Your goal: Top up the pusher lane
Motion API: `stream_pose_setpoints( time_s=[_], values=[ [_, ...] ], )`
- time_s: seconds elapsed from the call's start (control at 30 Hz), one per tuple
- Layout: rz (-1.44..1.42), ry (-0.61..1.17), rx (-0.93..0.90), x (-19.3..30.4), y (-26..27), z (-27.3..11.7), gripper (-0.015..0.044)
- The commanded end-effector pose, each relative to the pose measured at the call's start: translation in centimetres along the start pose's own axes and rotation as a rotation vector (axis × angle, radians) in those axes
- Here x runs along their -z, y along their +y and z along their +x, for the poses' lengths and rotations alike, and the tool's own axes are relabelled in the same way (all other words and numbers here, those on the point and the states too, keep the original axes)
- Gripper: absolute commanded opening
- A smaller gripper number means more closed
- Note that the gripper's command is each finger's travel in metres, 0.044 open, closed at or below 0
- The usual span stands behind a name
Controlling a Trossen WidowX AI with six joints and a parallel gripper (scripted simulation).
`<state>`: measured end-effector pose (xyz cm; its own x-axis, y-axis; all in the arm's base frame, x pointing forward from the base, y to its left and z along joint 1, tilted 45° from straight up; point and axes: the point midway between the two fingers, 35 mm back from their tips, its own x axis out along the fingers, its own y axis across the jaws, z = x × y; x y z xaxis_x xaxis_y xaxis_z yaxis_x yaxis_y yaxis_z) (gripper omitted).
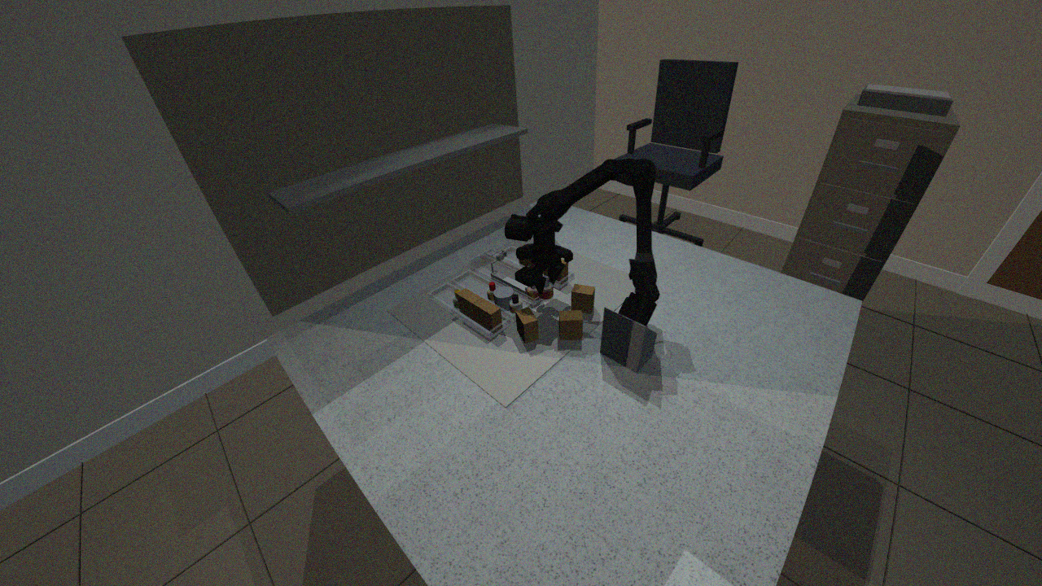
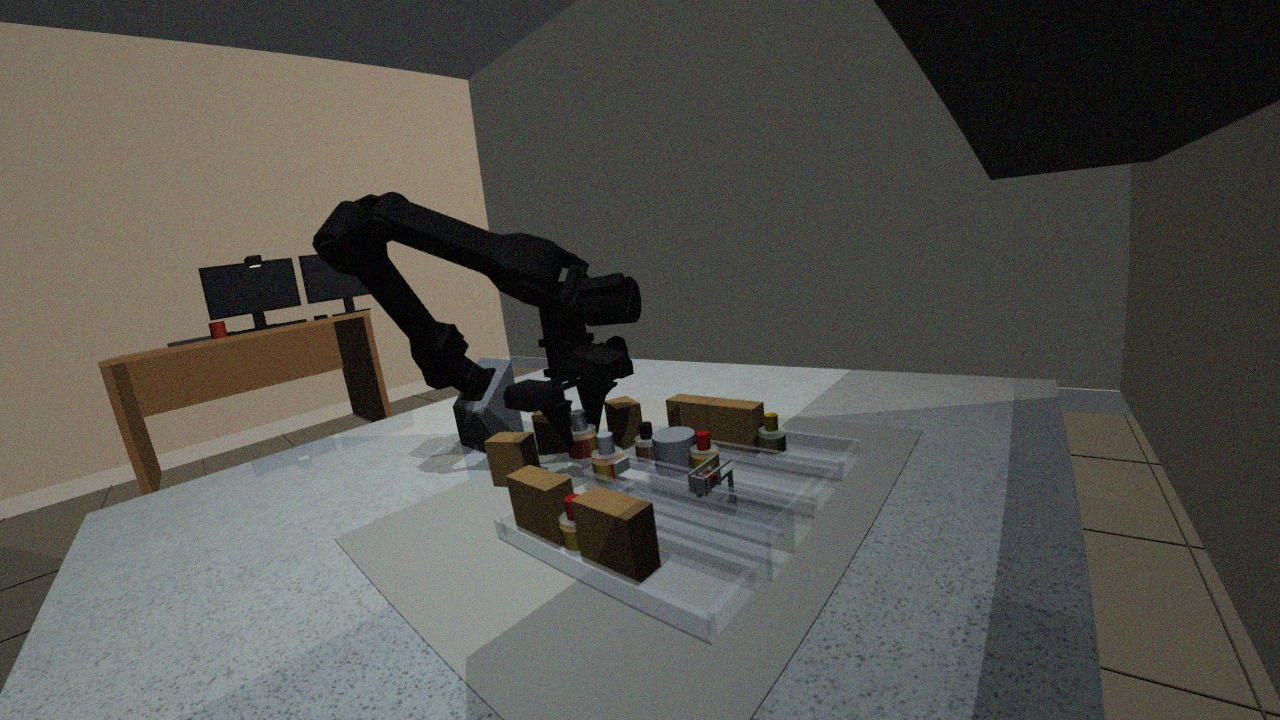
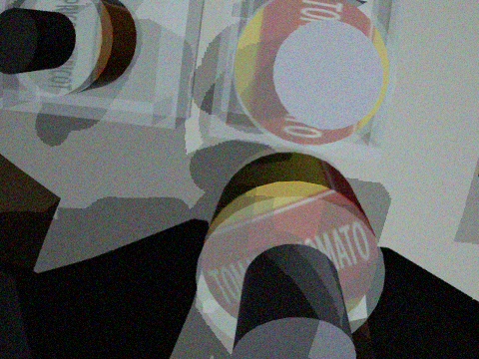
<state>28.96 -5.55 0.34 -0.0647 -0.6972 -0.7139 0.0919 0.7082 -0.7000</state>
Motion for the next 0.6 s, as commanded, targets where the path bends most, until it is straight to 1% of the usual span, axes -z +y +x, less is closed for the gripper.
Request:
stream_pose_setpoints(
  time_s=[0.0, 0.57],
  values=[
    [-0.008, 0.0, 0.003, -0.26, 0.08, 0.1, 0.0],
    [-0.008, 0.0, 0.003, -0.9, 0.1, 0.11, 0.0]
  ],
)
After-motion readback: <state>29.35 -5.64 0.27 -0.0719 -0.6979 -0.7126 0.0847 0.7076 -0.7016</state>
